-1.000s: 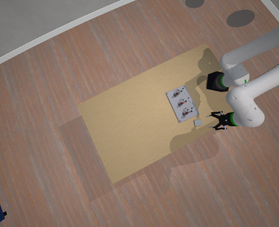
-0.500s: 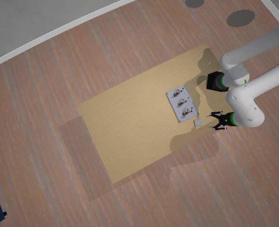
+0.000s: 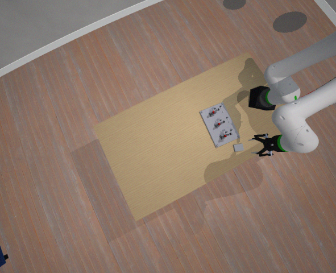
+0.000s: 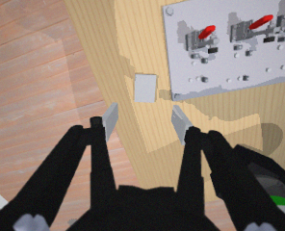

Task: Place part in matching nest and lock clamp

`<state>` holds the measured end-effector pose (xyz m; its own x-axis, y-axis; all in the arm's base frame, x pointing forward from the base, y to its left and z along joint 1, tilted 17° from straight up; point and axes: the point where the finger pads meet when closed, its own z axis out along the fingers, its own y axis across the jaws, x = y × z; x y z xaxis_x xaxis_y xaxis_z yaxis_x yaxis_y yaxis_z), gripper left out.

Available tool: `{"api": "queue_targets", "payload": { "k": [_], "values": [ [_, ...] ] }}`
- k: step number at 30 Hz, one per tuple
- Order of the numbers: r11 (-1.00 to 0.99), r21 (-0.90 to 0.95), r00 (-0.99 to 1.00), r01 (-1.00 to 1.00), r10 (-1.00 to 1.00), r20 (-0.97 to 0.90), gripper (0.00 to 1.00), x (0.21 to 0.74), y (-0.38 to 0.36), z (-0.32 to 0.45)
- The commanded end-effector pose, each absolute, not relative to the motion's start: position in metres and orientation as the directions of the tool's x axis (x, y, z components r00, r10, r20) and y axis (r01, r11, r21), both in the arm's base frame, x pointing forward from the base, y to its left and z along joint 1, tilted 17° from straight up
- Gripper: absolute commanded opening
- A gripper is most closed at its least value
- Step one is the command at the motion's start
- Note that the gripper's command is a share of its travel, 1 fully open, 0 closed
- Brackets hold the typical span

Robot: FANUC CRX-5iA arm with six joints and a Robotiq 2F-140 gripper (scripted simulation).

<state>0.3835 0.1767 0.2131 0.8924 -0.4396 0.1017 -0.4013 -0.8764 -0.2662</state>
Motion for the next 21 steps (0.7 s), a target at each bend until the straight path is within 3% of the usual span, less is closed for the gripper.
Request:
{"api": "queue_targets", "payload": {
  "k": [1,21],
  "values": [
    [-0.876,-0.266,0.892,-0.401,-0.44,0.102,0.58,0.384,0.177,0.213],
    [-0.876,-0.266,0.892,-0.401,-0.44,0.102,0.58,0.39,0.182,0.186]
  ]
}}
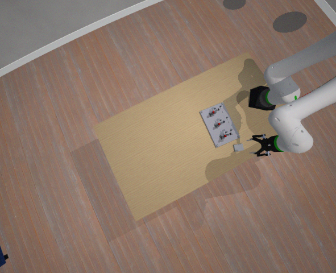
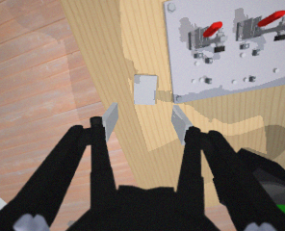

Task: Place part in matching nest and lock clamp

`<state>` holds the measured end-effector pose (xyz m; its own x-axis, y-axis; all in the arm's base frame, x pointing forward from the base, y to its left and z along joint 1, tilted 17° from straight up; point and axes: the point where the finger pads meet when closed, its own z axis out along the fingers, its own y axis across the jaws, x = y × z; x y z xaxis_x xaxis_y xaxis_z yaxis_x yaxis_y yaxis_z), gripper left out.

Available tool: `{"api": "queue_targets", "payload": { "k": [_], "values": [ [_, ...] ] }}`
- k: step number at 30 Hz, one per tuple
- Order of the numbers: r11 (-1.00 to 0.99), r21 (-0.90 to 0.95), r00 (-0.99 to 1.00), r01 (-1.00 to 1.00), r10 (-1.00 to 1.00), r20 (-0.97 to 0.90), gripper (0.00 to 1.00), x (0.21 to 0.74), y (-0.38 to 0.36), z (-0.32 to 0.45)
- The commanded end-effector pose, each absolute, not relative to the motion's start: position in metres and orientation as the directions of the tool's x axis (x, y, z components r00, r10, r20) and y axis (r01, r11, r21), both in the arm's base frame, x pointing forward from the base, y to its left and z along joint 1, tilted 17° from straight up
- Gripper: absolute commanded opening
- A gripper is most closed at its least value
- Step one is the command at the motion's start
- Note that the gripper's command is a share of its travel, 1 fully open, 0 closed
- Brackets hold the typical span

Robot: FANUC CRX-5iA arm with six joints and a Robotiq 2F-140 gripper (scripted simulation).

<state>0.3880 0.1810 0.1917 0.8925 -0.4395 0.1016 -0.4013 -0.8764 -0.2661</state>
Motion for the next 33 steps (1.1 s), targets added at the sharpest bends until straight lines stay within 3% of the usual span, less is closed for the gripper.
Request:
{"api": "queue_targets", "payload": {
  "k": [1,33],
  "values": [
    [-0.876,-0.266,0.892,-0.401,-0.44,0.102,0.58,0.39,0.183,0.182],
    [-0.876,-0.266,0.892,-0.401,-0.44,0.102,0.58,0.413,0.204,0.078]
  ]
}}
